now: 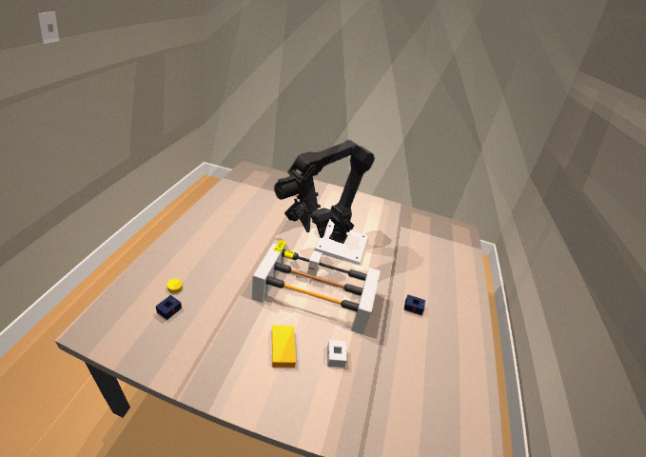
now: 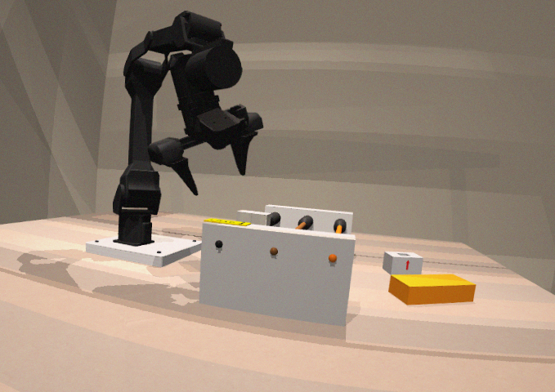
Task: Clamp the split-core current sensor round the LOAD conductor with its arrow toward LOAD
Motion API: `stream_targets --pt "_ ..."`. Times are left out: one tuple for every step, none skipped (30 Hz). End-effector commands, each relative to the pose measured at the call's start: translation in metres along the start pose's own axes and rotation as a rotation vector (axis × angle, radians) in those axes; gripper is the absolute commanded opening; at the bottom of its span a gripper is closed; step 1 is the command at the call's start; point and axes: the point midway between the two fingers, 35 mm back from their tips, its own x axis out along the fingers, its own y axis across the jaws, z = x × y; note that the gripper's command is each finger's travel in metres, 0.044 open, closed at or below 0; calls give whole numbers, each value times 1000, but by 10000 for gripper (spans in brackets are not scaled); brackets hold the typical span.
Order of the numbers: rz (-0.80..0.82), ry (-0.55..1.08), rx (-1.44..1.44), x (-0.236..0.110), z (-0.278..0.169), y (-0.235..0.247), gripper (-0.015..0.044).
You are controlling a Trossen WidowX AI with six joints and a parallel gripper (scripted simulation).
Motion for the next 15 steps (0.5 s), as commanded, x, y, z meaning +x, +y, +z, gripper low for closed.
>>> stream_targets --pt "243 -245 -538 -11 -12 -25 440" --pt "249 -269 -573 -12 -12 -27 440" --pt "263 -305 -596 -13 -13 -29 440" --pt "266 -330 -633 -14 -14 -30 440" --pt "268 -356 -669 -15 -14 -31 440" --pt "268 -383 -705 -15 -14 -32 440" --pt "267 -410 -741 -16 -15 -34 440" --pt "265 -437 -777 -17 -15 -35 440" --pt "262 -465 -812 -18 -16 -36 440" --pt "257 -493 -848 -19 -16 -37 440" --pt "251 -522 -883 -20 -16 -38 440" --pt "243 -552 -918 -20 -17 -40 440" --pt "235 -589 -946 -22 -17 -41 440" --pt "223 -616 -983 -22 -17 -42 440" --pt "210 -643 -1019 -23 -18 -43 440"
